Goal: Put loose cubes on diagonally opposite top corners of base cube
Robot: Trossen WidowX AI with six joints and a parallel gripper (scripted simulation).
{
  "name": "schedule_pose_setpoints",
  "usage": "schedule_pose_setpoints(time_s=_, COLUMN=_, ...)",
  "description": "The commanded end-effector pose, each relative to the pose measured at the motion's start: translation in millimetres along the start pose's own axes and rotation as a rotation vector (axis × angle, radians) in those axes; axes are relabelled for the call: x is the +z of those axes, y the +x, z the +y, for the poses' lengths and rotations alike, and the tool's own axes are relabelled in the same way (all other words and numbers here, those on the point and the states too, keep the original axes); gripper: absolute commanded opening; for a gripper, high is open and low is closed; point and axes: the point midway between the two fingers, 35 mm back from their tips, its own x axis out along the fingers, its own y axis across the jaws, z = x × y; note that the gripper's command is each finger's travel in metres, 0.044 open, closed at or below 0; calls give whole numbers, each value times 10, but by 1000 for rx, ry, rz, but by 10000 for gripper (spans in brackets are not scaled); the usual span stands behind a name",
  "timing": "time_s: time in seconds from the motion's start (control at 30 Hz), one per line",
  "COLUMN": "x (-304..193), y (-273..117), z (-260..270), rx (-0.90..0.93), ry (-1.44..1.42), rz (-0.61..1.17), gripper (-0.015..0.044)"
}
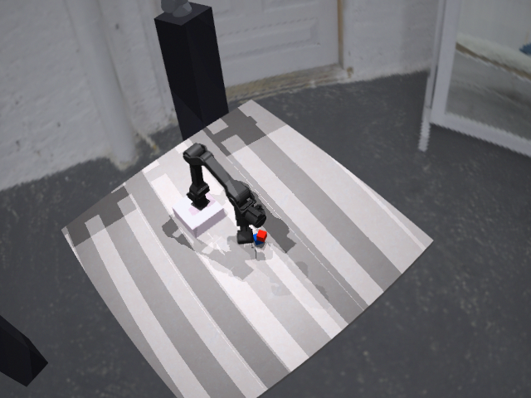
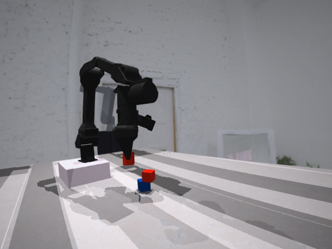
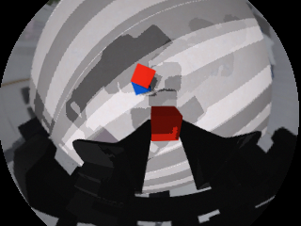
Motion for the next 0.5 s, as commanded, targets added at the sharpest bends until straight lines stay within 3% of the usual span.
schedule_pose_setpoints(time_s=0.0, x=55, y=5, z=110, rx=-5, ry=103, rz=-1, gripper=105)
schedule_pose_setpoints(time_s=0.47, x=222, y=50, z=444, rx=0, ry=435, rz=-9, gripper=105)
